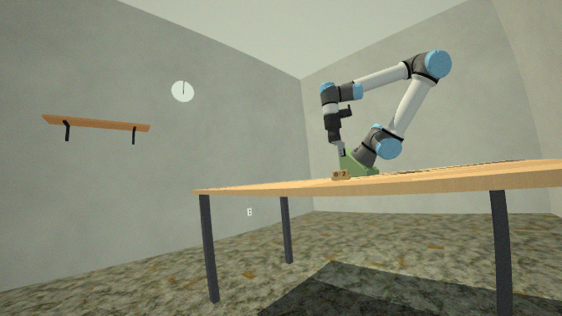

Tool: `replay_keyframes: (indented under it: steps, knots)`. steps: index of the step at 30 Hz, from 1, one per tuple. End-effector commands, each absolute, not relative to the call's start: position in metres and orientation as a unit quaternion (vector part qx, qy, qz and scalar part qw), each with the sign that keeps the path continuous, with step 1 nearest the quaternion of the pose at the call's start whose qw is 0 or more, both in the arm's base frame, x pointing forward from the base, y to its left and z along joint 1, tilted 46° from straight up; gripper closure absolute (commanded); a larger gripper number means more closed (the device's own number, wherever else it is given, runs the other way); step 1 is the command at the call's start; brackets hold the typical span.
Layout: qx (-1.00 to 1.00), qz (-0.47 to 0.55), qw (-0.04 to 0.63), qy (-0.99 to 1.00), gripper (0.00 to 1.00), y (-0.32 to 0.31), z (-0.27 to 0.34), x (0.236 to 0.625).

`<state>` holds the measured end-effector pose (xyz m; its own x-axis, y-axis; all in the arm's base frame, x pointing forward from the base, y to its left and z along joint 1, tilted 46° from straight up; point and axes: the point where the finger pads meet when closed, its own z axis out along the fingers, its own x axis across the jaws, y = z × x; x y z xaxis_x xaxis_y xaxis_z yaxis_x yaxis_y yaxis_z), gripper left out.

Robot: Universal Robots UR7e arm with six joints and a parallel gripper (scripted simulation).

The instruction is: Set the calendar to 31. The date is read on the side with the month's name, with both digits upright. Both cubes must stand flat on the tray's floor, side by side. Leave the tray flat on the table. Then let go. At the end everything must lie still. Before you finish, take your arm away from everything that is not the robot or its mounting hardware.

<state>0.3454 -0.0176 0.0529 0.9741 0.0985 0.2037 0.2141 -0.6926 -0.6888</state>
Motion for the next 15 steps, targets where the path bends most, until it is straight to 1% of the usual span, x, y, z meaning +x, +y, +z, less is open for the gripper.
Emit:
replay_keyframes:
  steps: [1, 15]
  knots:
    - [-0.916, -0.075, 0.384, -0.085, 0.10, -0.0161, 0.0524, 0.3448]
    - [-0.916, -0.075, 0.385, -0.085, 0.10, -0.0144, 0.0512, 0.3446]
